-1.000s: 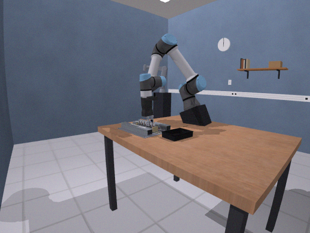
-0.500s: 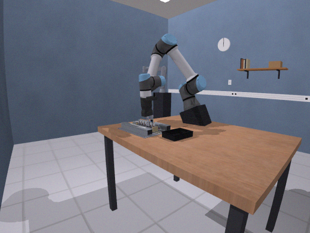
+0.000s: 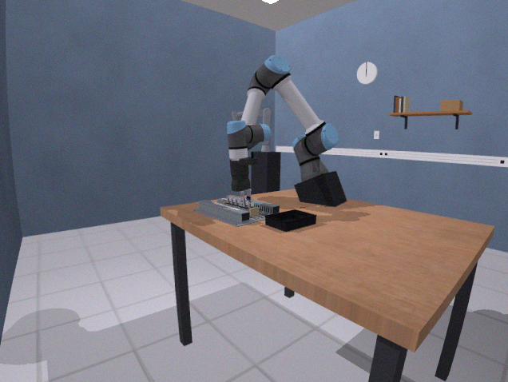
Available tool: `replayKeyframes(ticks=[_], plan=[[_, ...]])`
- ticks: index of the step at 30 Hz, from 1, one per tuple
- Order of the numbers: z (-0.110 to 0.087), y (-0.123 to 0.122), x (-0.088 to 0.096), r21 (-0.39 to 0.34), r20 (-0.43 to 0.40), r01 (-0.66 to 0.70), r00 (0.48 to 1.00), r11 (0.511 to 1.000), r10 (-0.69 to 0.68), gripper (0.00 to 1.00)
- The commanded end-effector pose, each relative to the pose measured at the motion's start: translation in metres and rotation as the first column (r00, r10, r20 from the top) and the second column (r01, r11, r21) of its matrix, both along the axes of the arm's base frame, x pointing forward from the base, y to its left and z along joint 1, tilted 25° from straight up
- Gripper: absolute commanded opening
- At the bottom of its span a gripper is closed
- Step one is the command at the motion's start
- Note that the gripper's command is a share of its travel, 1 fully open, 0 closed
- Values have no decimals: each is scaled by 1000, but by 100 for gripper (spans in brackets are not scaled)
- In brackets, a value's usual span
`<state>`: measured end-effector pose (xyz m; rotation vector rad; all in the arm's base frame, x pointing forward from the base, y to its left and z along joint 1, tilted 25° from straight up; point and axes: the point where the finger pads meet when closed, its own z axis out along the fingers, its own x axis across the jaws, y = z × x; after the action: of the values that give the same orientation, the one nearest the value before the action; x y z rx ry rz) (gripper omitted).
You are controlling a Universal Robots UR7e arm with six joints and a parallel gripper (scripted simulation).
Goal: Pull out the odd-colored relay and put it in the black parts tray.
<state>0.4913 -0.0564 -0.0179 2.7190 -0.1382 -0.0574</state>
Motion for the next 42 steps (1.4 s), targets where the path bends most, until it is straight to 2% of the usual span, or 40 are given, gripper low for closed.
replayKeyframes(ticks=[1,42], plan=[[1,1,1,-3,13,-7,1000,1000,7,0],[1,1,-1,-8,62,-29,998,1000,29,0]])
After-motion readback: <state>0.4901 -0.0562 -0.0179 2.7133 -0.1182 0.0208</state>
